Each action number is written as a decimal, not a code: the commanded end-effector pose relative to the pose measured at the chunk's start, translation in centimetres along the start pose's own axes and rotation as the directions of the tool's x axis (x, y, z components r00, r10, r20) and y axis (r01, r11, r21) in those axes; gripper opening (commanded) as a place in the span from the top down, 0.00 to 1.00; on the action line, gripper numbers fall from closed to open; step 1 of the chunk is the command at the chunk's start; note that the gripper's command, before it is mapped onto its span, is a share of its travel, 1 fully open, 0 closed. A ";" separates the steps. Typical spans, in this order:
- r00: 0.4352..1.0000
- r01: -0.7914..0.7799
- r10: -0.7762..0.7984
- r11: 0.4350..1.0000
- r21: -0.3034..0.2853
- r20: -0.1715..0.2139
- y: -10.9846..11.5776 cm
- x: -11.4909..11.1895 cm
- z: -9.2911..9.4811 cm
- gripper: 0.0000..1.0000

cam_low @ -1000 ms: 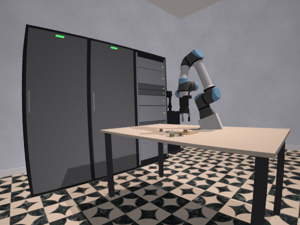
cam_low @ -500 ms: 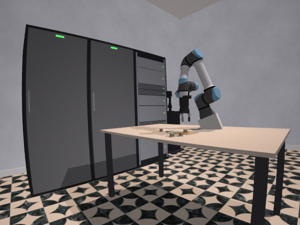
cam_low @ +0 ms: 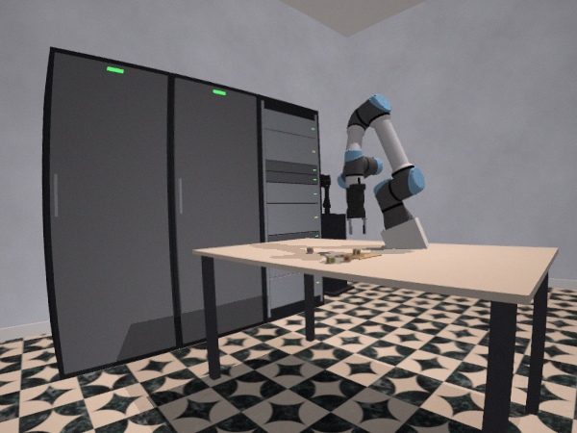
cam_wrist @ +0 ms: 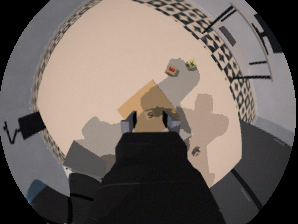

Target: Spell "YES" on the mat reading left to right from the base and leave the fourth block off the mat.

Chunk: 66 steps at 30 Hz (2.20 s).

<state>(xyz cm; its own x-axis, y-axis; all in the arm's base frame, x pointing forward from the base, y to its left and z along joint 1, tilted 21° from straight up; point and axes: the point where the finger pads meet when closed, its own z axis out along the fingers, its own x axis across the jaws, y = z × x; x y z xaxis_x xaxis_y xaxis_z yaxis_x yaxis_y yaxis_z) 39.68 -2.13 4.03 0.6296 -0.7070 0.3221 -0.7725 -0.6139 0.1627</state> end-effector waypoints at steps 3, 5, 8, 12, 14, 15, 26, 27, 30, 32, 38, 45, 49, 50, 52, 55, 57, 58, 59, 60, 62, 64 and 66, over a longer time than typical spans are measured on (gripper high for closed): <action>0.983 -0.183 0.183 0.983 -0.002 0.001 0.0 0.0 0.1 0.00; 0.983 -0.183 0.183 0.983 -0.002 0.001 0.0 0.0 0.1 0.00; 0.960 -0.281 0.281 0.960 -0.002 0.001 0.0 0.1 0.2 0.00; 0.932 -0.363 0.363 0.932 -0.003 0.001 0.0 0.1 0.2 0.00; 0.914 -0.405 0.405 0.914 -0.003 0.001 0.1 0.1 0.2 0.00; 0.905 -0.425 0.425 0.905 -0.002 0.001 0.1 0.2 0.2 0.00; 0.782 -0.624 0.624 0.782 -0.002 0.000 0.3 0.3 0.2 0.00; 0.768 -0.641 0.641 0.768 -0.002 0.000 0.3 0.3 0.3 0.00; 0.723 -0.691 0.691 0.723 -0.003 0.000 0.4 0.3 0.3 0.00; 0.691 -0.723 0.723 0.691 -0.003 0.000 0.5 0.3 0.3 0.00; 0.605 -0.796 0.796 0.605 -0.002 -0.001 0.6 0.3 0.3 0.00; 0.468 -0.884 0.884 0.468 -0.002 -0.001 0.9 0.2 0.3 0.00; 0.387 -0.922 0.922 0.387 -0.002 -0.001 1.1 0.2 0.3 0.00; 0.366 -0.931 0.931 0.366 -0.002 -0.001 1.1 0.1 0.3 0.00; 0.329 -0.944 0.944 0.329 -0.001 -0.001 1.2 0.1 0.3 0.00; 0.299 -0.954 0.954 0.299 -0.001 -0.001 1.2 0.1 0.3 0.00; 0.286 -0.958 0.958 0.286 -0.001 -0.001 1.3 0.1 0.3 0.00; 0.275 -0.962 0.962 0.275 -0.001 -0.001 1.3 0.1 0.3 0.00; 0.266 -0.964 0.964 0.266 -0.001 -0.001 1.3 0.1 0.3 0.00; 0.258 -0.966 0.966 0.258 -0.001 -0.001 1.3 0.1 0.3 0.00; 0.247 -0.969 0.969 0.247 -0.001 -0.001 1.4 0.1 0.3 0.00; 0.239 -0.971 0.971 0.239 -0.001 -0.001 1.4 0.1 0.3 0.00; 0.235 -0.972 0.972 0.235 -0.001 -0.001 1.4 0.1 0.3 0.00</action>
<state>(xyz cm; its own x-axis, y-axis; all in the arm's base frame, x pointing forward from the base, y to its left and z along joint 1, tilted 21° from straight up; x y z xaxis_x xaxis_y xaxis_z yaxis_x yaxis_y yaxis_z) 38.87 -3.21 4.12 -0.5848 -0.7750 0.2393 -0.8068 0.5252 -0.2708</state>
